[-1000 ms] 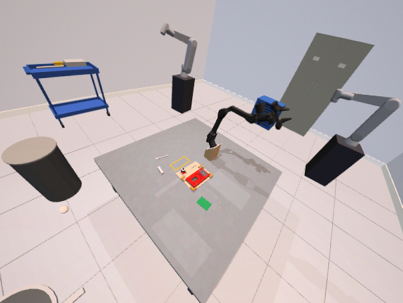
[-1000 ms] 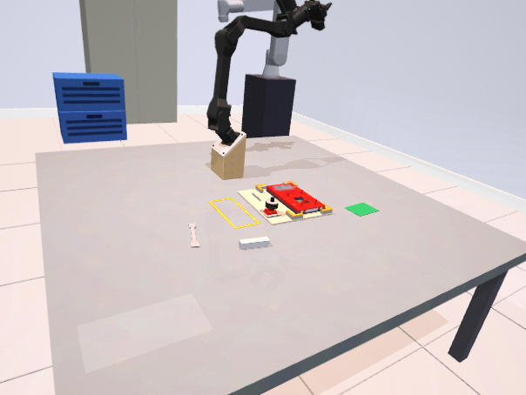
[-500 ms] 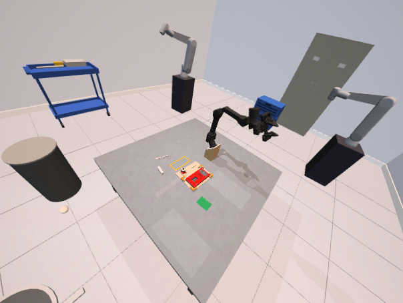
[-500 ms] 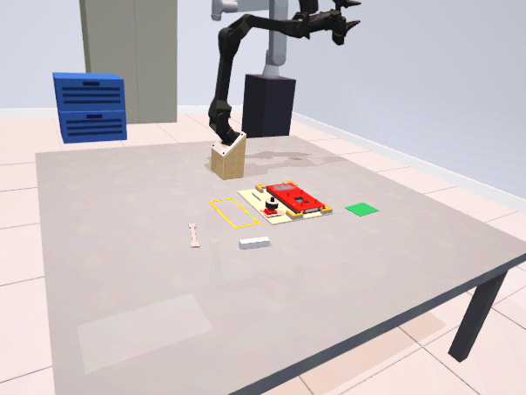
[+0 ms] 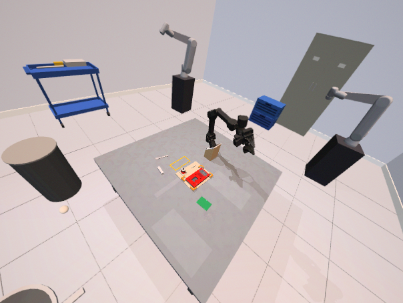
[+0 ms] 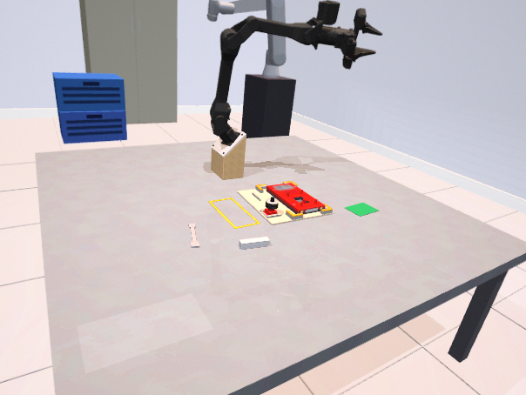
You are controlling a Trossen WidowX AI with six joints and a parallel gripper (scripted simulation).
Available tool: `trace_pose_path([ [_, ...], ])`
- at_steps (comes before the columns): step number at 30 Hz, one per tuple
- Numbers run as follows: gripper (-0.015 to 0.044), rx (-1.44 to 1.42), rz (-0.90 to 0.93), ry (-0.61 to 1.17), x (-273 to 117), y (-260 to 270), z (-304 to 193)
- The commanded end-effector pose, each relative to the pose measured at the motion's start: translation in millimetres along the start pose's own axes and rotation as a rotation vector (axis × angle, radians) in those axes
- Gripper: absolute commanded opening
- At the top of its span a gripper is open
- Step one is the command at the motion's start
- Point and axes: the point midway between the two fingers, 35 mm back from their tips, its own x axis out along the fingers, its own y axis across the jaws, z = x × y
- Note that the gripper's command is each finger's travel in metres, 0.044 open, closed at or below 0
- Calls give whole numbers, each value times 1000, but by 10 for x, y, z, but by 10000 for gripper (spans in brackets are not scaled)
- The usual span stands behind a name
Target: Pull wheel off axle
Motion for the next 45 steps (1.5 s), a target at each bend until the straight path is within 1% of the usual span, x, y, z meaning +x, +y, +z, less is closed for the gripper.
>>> trace_pose_path([
  [1, 300, 22, -69, -103, 51, -94, 475],
  [11, 300, 60, -244, -331, 6, -371, 1594],
  [22, 300, 129, -467, -567, -339, -799, 2729],
  [32, 300, 214, -695, -762, -911, -1262, 3600],
  [38, 300, 269, -845, -865, -1358, -1551, 4021],
  [45, 300, 335, -1027, -966, -1942, -1871, 4392],
])
